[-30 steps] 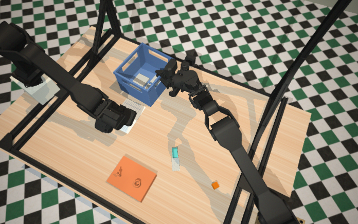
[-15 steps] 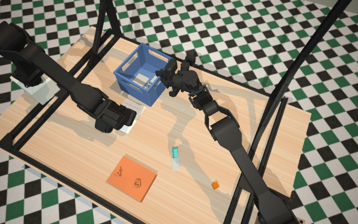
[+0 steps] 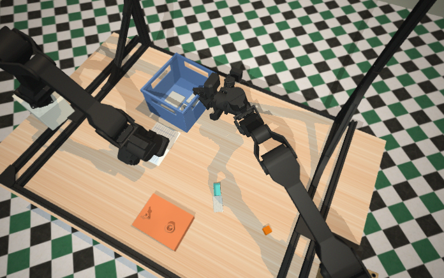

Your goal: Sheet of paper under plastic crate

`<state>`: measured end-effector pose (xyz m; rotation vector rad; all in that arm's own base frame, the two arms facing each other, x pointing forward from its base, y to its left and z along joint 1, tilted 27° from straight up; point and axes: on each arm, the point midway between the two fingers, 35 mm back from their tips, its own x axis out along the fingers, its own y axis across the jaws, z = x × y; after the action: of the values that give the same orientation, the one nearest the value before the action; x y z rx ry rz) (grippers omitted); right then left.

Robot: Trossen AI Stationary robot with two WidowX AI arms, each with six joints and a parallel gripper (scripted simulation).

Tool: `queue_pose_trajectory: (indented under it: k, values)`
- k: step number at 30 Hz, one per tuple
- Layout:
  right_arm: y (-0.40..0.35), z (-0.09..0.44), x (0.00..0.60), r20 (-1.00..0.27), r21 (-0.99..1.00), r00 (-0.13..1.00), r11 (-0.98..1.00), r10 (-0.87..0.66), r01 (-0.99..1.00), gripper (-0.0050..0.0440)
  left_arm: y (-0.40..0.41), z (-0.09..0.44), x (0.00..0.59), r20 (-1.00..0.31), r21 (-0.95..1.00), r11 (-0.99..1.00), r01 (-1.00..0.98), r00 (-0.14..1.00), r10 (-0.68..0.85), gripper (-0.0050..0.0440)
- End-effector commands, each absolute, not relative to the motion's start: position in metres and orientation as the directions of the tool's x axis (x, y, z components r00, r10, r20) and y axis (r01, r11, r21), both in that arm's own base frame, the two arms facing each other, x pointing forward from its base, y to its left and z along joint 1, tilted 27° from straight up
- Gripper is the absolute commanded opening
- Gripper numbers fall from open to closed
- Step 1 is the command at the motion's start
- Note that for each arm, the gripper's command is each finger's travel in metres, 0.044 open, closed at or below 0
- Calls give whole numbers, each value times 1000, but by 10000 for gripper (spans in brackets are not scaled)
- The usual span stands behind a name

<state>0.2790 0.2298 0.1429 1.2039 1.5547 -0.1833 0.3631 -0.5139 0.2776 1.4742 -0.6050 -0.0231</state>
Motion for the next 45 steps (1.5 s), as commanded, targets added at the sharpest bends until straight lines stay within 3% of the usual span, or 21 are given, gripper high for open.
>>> queue_pose_trajectory:
  k: [1,17,45]
  values:
    - [230,142,279,-802,455,120,470,585,756,60,-514,278,362,365,931,125,-344,853,-373,6]
    - [230,142,279,-802,455,120,470,585,756,60,-518,297,367,293,956,95,-278,877,-382,0]
    - [230,142,279,-802,455,120,470,585,756,60,-515,315,358,292,956,94,-277,877,-382,0]
